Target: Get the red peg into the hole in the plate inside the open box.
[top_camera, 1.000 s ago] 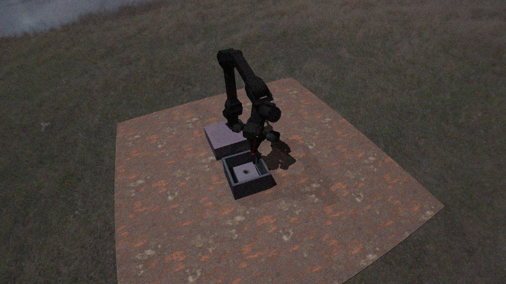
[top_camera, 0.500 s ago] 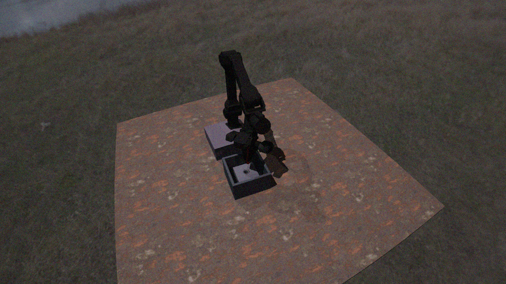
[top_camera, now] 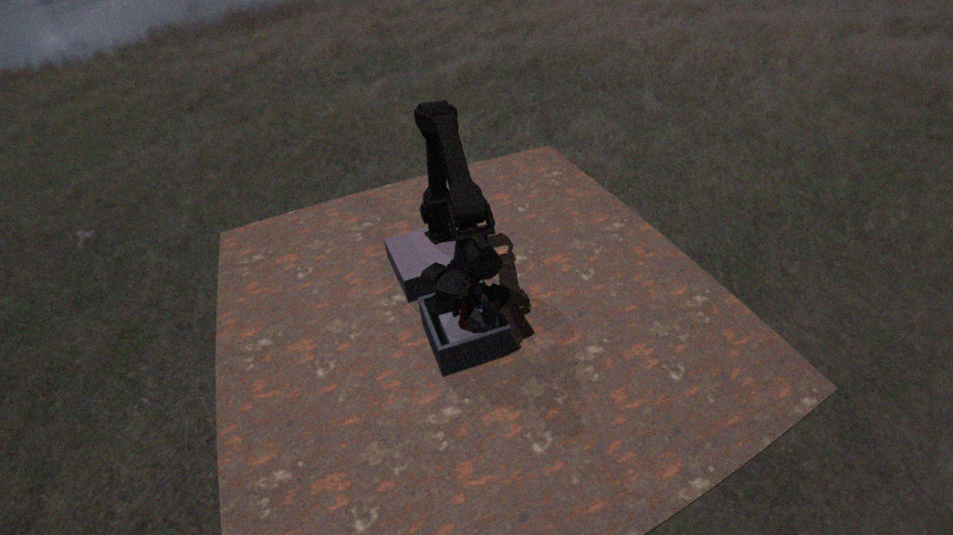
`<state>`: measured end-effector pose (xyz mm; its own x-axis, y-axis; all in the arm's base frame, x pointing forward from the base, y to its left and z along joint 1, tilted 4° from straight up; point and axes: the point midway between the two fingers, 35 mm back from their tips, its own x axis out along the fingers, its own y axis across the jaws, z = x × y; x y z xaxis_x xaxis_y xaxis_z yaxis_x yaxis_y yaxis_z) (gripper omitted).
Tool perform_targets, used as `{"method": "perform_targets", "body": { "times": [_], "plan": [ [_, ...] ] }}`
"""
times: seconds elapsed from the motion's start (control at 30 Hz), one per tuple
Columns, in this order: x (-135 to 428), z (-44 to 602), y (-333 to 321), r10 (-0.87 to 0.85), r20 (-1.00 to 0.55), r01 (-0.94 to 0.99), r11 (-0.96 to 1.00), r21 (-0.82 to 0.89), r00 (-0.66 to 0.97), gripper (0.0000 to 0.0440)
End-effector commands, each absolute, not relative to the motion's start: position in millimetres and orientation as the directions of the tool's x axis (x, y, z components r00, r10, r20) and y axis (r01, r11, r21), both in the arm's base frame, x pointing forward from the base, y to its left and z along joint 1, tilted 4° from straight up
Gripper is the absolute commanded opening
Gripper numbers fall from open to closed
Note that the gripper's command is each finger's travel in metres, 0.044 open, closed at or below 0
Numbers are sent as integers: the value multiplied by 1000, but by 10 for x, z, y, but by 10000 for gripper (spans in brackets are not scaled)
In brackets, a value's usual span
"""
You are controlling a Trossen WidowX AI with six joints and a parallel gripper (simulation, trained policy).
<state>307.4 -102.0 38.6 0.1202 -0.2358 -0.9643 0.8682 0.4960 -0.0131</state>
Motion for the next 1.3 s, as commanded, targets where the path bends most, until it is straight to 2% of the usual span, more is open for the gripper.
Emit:
{"method": "perform_targets", "body": {
  "times": [0.0, 0.1, 0.53, 0.57, 0.93, 1.27],
  "plan": [
    [3071, 290, -1050, -229, -969, 857, 514, -41, 91, 152],
    [3130, 286, -1088, -235, -968, 853, 519, -49, 87, 161],
    [3481, 384, -1396, -284, -951, 836, 546, -54, 124, 431],
    [3514, 406, -1422, -290, -948, 836, 546, -49, 134, 440],
    [3754, 618, -1764, -371, -905, 850, 526, -18, 210, 440],
    [3756, 620, -1768, -371, -904, 850, 526, -18, 211, 440]
  ]
}}
